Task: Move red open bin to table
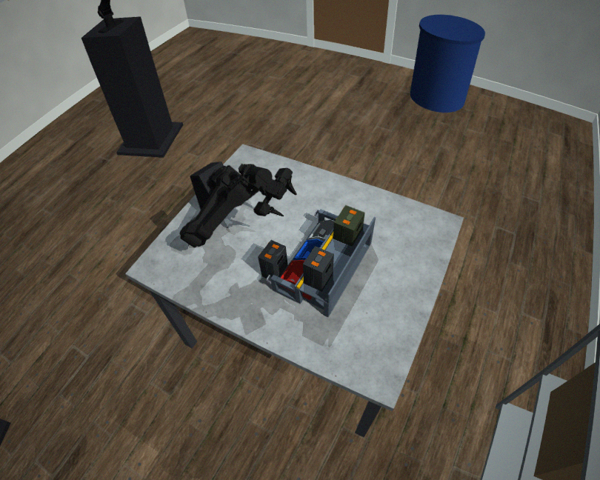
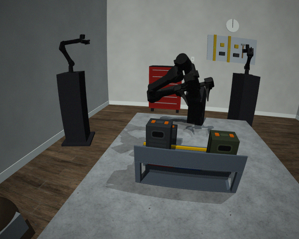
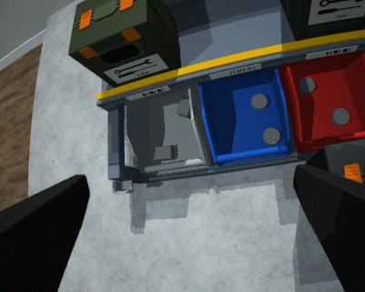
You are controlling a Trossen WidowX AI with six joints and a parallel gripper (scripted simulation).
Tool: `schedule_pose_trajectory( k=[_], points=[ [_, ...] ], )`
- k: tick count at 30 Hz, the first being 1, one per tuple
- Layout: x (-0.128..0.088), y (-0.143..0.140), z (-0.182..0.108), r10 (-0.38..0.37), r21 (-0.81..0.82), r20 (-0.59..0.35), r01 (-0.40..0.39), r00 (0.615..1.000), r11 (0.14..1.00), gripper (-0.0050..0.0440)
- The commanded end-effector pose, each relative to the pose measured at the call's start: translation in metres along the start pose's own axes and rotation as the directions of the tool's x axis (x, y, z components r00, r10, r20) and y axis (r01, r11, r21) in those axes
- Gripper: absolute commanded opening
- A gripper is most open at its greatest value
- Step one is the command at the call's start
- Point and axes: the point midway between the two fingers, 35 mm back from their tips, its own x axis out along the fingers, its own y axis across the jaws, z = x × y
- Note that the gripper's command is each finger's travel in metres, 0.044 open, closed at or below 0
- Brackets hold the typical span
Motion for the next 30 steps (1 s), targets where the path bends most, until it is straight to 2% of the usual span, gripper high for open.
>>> schedule_pose_trajectory(
  k=[1, 3, 15, 16, 20, 30],
  points=[
    [-0.033, -0.004, -0.001, -0.021, 0.000, 0.030, 0.021, 0.999, 1.000, 0.0440],
    [-0.055, -0.006, -0.002, -0.033, 0.001, 0.050, 0.033, 0.998, 0.999, 0.0440],
    [-0.055, -0.006, -0.002, -0.033, 0.001, 0.050, 0.033, 0.998, 0.999, 0.0440],
    [-0.011, -0.001, 0.000, -0.008, -0.002, 0.010, 0.008, 1.000, 1.000, 0.0440],
    [-0.055, -0.006, -0.002, -0.033, 0.001, 0.050, 0.033, 0.998, 0.999, 0.0440],
    [-0.055, -0.006, -0.002, -0.033, 0.001, 0.050, 0.033, 0.998, 0.999, 0.0440]
  ],
)
